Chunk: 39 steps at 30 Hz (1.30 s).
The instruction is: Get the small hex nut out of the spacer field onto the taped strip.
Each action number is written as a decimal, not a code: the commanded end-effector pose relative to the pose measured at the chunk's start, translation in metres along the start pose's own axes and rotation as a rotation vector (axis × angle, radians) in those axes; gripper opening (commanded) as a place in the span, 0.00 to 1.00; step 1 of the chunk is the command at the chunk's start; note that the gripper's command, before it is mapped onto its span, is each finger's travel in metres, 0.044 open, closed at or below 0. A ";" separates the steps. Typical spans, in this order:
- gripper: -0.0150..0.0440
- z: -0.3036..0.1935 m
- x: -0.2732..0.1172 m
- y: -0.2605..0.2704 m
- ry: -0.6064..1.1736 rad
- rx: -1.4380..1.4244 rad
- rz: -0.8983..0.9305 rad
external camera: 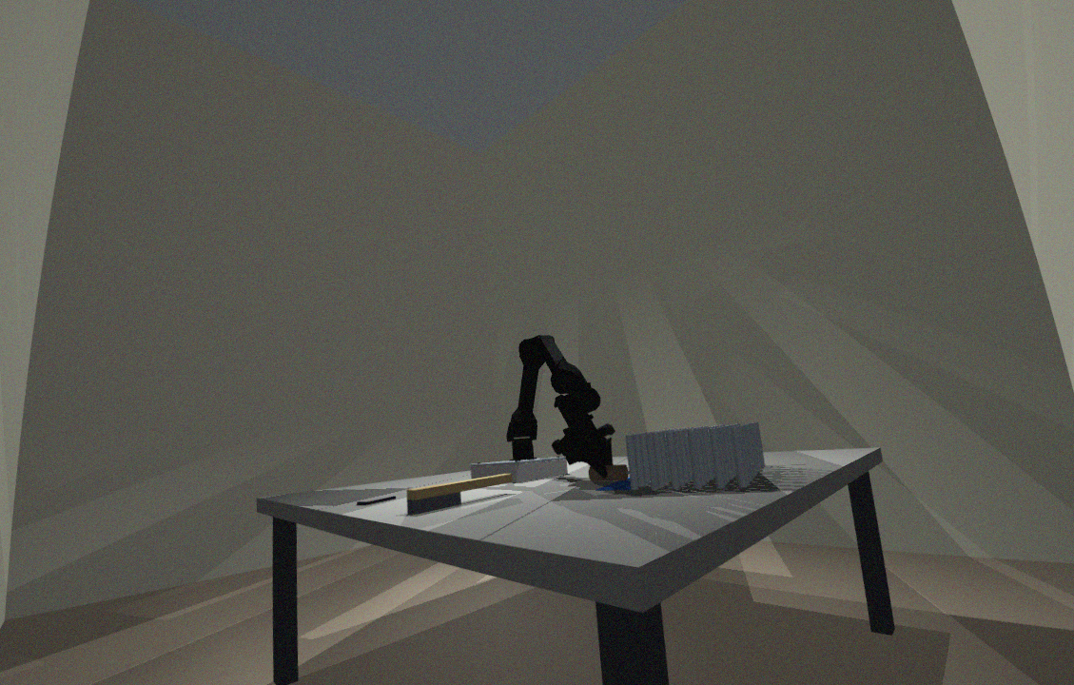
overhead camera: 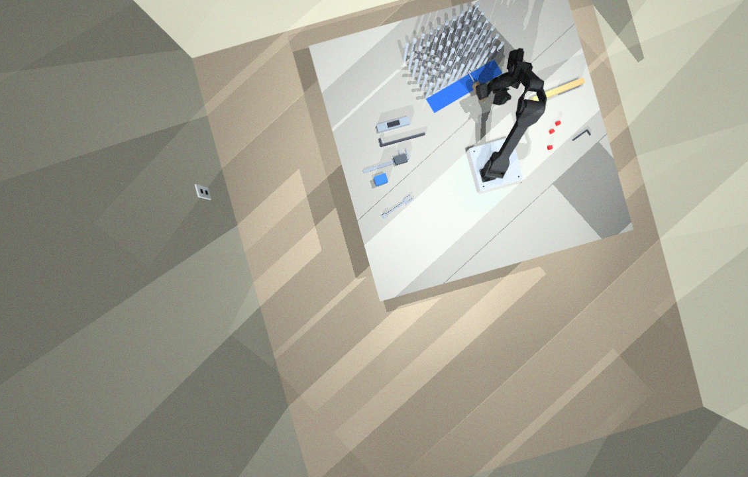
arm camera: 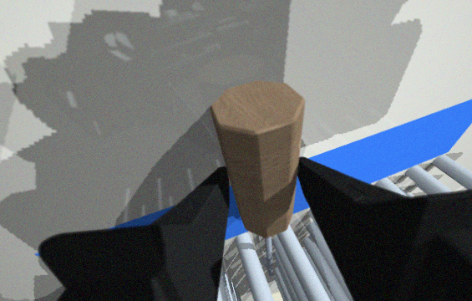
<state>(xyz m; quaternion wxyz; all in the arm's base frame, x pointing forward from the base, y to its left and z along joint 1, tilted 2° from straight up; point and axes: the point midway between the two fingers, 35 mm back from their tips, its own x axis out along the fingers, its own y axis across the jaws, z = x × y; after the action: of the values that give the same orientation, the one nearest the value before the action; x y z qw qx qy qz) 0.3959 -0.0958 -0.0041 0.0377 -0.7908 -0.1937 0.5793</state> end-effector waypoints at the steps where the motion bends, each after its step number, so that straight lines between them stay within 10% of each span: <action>1: 0.25 0.003 -0.002 0.000 0.002 0.000 -0.001; 39: 0.25 0.027 -0.010 0.000 -0.001 0.001 -0.001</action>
<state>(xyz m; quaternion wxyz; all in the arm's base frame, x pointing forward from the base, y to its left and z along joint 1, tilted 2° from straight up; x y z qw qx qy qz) 0.3715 -0.1028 -0.0046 0.0375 -0.7900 -0.1938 0.5805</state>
